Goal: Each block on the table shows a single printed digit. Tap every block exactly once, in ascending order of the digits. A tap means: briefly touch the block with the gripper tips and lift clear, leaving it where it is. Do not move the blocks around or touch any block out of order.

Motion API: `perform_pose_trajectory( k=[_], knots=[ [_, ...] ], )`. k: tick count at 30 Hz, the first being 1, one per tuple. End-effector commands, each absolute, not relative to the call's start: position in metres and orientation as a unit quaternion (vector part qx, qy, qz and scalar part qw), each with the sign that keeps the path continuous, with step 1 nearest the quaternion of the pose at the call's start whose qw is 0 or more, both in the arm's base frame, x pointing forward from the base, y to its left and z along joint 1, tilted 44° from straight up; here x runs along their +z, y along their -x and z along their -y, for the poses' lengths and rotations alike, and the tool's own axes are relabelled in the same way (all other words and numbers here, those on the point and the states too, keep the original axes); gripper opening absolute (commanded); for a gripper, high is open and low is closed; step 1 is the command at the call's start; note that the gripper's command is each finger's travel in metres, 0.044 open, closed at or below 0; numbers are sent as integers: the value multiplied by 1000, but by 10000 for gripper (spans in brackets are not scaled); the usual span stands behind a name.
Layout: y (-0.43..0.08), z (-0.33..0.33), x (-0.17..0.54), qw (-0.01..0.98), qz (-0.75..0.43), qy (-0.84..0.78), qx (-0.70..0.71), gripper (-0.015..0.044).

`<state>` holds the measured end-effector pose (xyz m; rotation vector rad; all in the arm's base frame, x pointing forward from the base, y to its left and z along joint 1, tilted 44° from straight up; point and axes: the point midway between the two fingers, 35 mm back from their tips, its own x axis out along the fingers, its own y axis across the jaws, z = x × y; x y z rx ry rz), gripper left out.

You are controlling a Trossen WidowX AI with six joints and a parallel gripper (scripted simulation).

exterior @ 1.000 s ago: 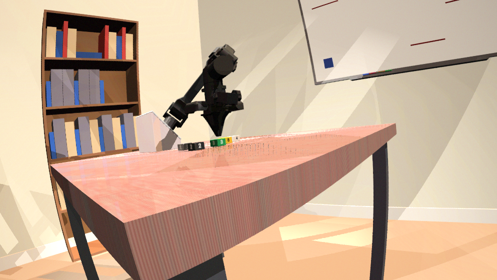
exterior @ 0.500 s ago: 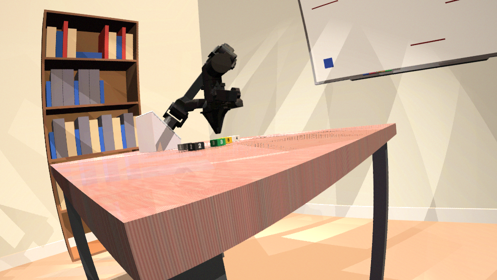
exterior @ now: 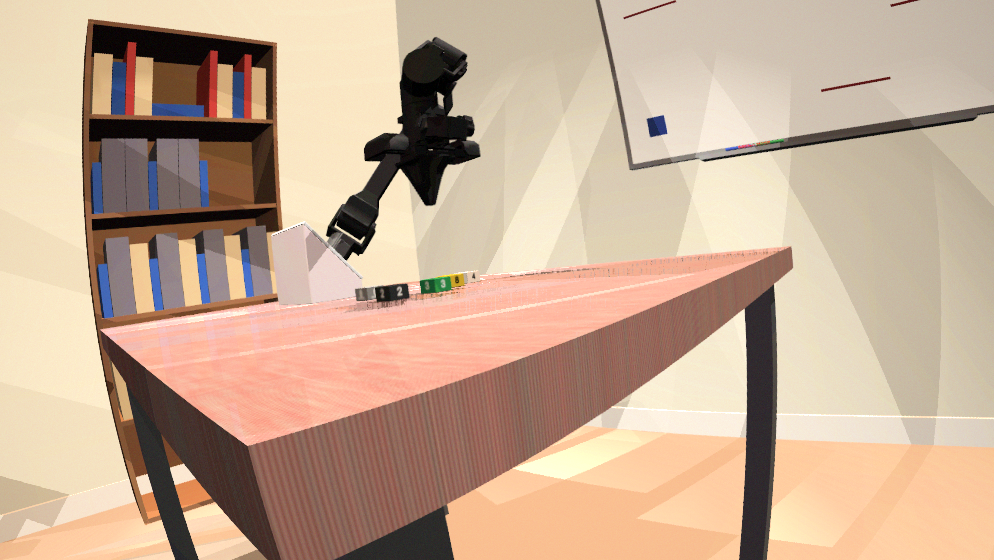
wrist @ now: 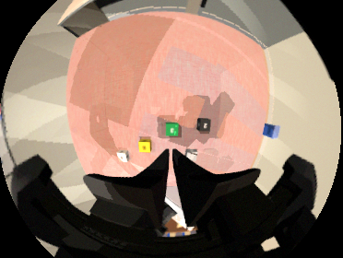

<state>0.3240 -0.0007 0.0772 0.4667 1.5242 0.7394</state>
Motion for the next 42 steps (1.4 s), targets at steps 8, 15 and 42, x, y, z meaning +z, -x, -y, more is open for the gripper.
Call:
perform_pose_trajectory(
  k=[8,15,42],
  knots=[
    [-250,-70,159,633,-673,-201,327,20],
    [-225,-84,173,631,-673,-202,329,20],
    [-212,-156,100,632,-671,-203,330,20]
  ],
)
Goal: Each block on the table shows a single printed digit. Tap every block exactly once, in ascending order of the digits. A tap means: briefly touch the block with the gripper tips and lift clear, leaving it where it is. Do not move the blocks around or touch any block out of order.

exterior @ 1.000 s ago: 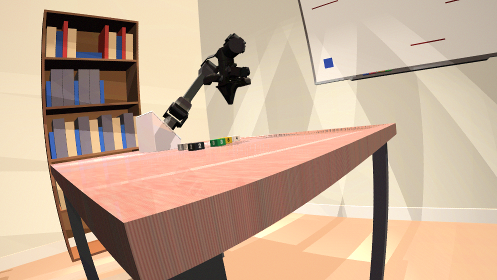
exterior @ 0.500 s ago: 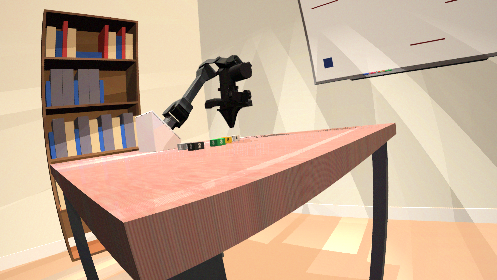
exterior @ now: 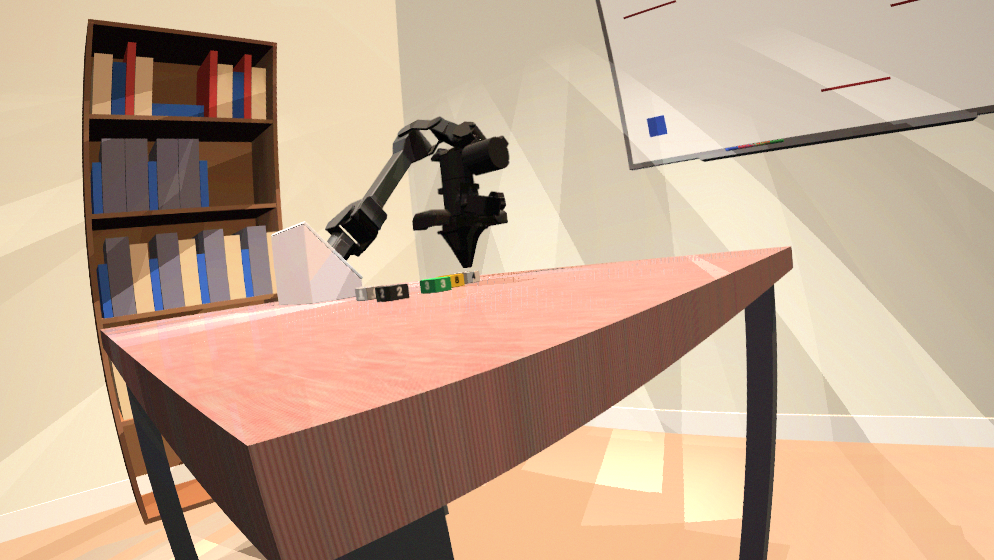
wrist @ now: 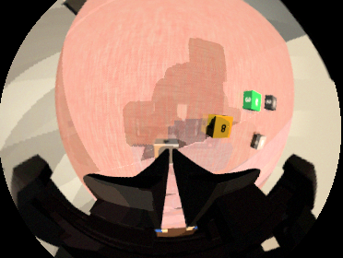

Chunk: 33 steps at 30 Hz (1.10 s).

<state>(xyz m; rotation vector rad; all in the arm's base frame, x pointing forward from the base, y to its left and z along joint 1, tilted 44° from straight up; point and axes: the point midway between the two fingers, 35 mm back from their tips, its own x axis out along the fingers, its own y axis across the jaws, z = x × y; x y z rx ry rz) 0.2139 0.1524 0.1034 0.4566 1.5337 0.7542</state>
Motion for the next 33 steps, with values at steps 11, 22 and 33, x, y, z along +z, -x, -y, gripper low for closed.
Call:
perform_pose_trajectory(
  k=[11,22,33],
  knots=[
    [-214,-153,103,633,-671,-202,329,20],
    [-225,-97,159,632,-673,-201,327,20],
    [-253,-42,133,636,-674,-197,319,20]
  ],
)
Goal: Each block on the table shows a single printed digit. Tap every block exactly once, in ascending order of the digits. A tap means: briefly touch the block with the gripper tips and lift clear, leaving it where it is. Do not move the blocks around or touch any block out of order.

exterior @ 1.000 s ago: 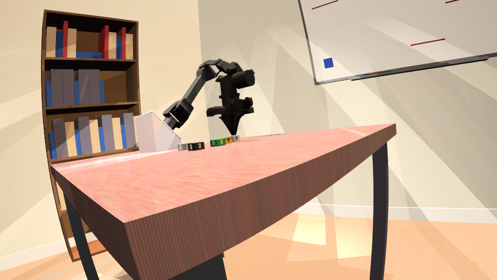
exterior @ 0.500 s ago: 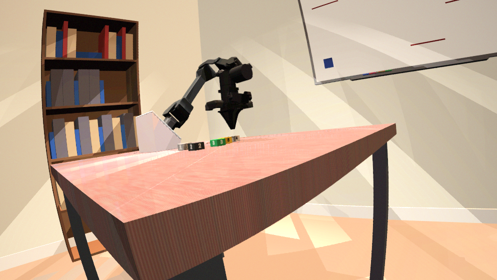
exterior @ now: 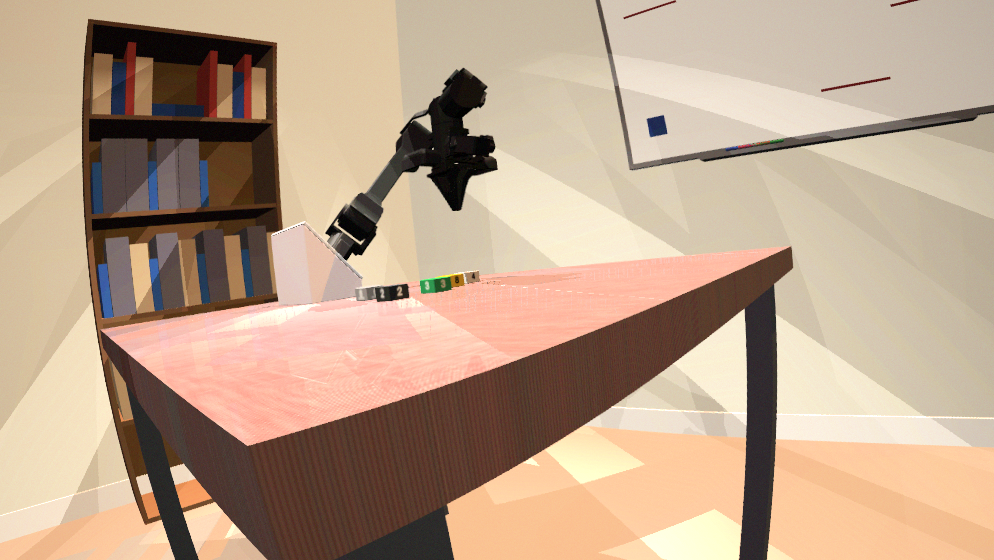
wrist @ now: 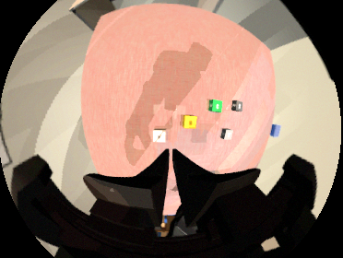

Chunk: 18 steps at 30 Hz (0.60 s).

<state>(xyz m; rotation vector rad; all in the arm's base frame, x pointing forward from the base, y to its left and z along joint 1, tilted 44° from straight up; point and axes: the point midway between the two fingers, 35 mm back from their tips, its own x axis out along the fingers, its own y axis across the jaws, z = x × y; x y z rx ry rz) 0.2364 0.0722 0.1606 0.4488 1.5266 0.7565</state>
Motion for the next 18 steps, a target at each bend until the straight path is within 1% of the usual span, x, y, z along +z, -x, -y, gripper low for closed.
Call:
perform_pose_trajectory(
  k=[1,5,9,18],
  knots=[
    [-258,-29,121,637,-674,-196,318,20],
    [-268,23,71,637,-675,-195,318,20],
    [-262,66,26,634,-673,-198,325,20],
    [-261,62,14,634,-673,-198,325,20]
  ],
)
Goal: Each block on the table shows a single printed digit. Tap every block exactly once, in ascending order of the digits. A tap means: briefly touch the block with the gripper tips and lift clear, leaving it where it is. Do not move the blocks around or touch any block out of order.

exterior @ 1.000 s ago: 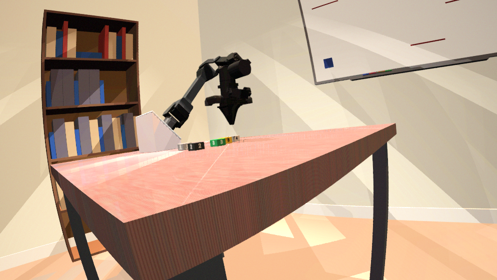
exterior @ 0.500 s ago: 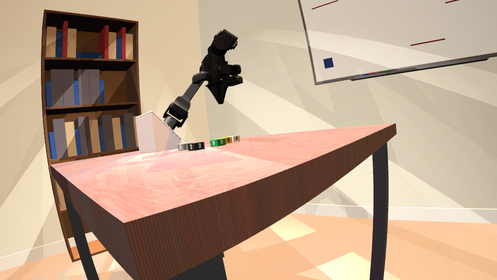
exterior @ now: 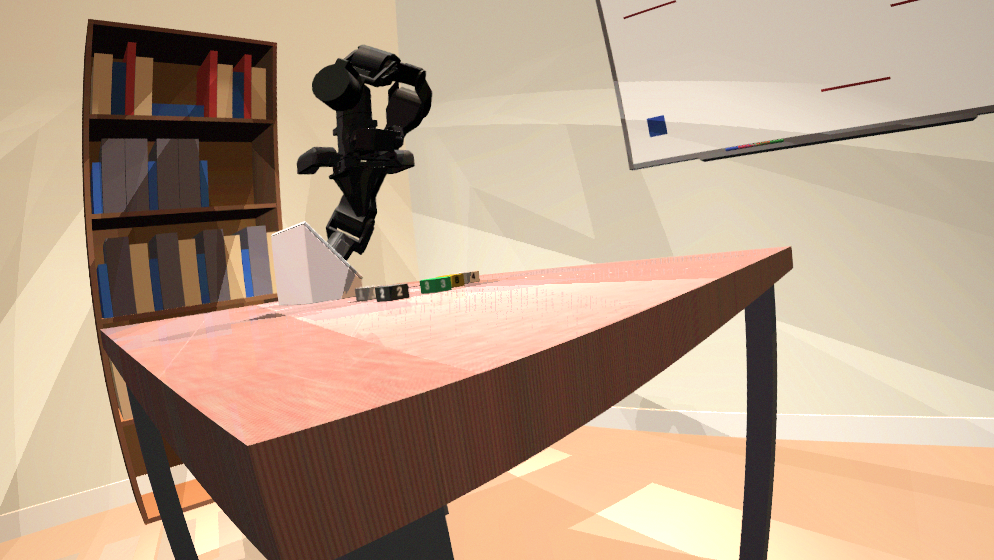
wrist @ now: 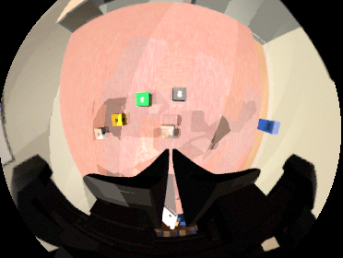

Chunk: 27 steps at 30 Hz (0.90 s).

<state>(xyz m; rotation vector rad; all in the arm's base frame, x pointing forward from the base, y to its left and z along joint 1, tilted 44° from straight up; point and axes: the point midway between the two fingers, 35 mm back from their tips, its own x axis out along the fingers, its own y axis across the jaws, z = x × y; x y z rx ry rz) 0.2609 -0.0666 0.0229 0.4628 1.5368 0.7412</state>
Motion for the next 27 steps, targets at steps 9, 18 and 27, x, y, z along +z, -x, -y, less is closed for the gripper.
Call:
perform_pose_trajectory(
  k=[9,18,27],
  knots=[
    [-251,13,-36,634,-672,-199,327,20],
    [-250,6,-43,634,-672,-199,327,20],
    [-248,-4,-53,634,-672,-199,327,20]
  ],
)
